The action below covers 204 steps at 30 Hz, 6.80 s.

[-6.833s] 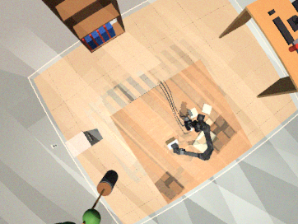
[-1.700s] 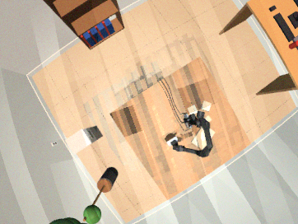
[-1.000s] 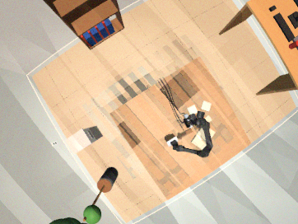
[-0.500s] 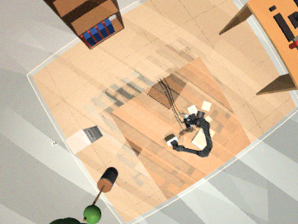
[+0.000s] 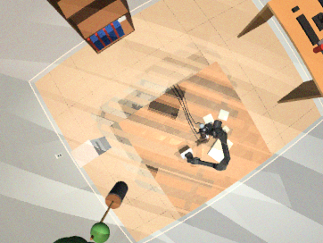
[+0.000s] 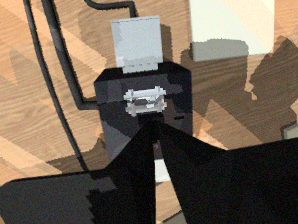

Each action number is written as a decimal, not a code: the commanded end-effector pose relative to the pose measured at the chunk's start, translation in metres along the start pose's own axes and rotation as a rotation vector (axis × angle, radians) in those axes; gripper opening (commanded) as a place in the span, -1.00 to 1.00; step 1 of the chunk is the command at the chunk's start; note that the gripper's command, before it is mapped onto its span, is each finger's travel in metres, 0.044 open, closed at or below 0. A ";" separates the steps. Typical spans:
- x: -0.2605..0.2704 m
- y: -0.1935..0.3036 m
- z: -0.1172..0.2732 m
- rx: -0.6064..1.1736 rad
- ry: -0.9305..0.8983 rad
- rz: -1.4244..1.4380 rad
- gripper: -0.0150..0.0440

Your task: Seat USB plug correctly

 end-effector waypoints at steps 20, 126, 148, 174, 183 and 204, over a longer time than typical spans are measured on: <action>0.000 0.000 -0.003 -0.015 -0.004 -0.001 -0.49; 0.000 0.000 -0.016 -0.034 -0.004 -0.010 -0.49; 0.000 0.000 -0.019 -0.034 -0.004 -0.010 -0.49; 0.000 0.000 -0.022 -0.034 -0.004 -0.010 -0.49; 0.000 0.000 -0.023 -0.034 -0.004 -0.010 -0.49; 0.000 0.000 -0.025 -0.034 -0.004 -0.010 -0.49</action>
Point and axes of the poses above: the point midway between the two fingers, 35 mm back from their tips, its own z axis back along the fingers, its own x axis across the jaws, y = z × x, the point moved 7 cm from there along z, back along the fingers
